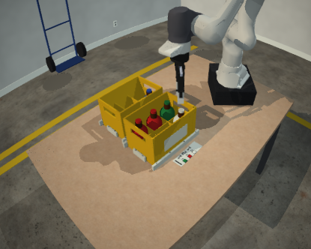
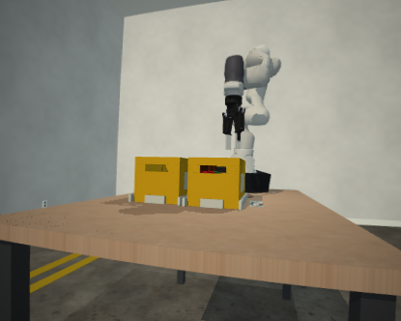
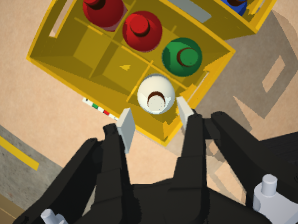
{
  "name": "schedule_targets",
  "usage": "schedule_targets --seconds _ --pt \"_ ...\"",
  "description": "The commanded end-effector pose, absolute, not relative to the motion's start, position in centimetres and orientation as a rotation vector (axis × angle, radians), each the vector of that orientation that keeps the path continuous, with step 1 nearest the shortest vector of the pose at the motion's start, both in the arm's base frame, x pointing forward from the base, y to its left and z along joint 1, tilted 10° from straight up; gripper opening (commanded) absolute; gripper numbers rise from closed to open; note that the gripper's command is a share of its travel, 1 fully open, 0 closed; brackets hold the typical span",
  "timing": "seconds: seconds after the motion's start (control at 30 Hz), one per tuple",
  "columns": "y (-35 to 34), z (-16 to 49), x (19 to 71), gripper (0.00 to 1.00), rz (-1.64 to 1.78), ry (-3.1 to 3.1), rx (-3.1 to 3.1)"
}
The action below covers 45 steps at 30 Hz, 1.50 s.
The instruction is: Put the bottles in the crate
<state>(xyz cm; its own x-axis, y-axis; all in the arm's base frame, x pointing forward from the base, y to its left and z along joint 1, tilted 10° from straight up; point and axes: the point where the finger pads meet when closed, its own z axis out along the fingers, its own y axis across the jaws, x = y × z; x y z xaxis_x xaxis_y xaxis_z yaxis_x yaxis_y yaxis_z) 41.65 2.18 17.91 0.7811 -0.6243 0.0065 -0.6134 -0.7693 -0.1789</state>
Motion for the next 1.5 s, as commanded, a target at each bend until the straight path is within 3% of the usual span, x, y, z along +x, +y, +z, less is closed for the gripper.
schedule_targets --seconds 0.0,1.03,1.47 --pt "2.1 18.0 41.7 0.38 -0.098 0.989 -2.804" --pt "2.1 18.0 41.7 0.38 -0.098 0.989 -2.804" --pt "7.3 20.5 39.8 0.38 -0.098 0.989 -2.804"
